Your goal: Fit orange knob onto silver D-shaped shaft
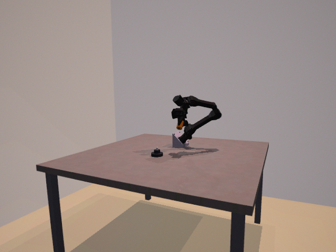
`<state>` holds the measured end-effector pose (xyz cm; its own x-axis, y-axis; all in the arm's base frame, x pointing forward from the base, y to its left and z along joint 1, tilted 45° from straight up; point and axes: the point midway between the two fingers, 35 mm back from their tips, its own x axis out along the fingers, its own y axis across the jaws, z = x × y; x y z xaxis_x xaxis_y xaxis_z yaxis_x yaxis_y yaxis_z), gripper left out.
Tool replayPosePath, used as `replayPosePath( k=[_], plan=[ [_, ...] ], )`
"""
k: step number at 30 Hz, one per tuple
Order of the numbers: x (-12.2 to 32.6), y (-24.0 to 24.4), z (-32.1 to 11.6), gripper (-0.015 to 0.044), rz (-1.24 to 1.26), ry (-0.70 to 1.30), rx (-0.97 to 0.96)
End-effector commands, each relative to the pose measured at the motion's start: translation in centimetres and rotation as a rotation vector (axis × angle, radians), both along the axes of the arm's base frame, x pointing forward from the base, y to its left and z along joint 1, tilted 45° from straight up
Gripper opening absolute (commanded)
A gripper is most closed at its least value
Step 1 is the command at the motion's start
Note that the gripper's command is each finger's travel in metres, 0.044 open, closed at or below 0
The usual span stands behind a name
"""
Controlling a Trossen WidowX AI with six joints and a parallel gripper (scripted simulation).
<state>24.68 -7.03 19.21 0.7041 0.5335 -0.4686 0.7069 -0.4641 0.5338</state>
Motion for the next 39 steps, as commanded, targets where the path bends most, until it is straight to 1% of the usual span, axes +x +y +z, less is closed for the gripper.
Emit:
replayPosePath(
  k=[1,24,29,39],
  plan=[
    [0.4,0.4,-0.2,0.0,0.076,0.061,-0.025],
    [2.1,3.9,-3.2,0.0,0.494,0.47,-0.072],
    [2.4,4.6,-4.0,0.0,0.499,0.471,-0.075],
    [3.5,7.5,-7.3,0.0,0.521,0.468,-0.087]
  ],
)
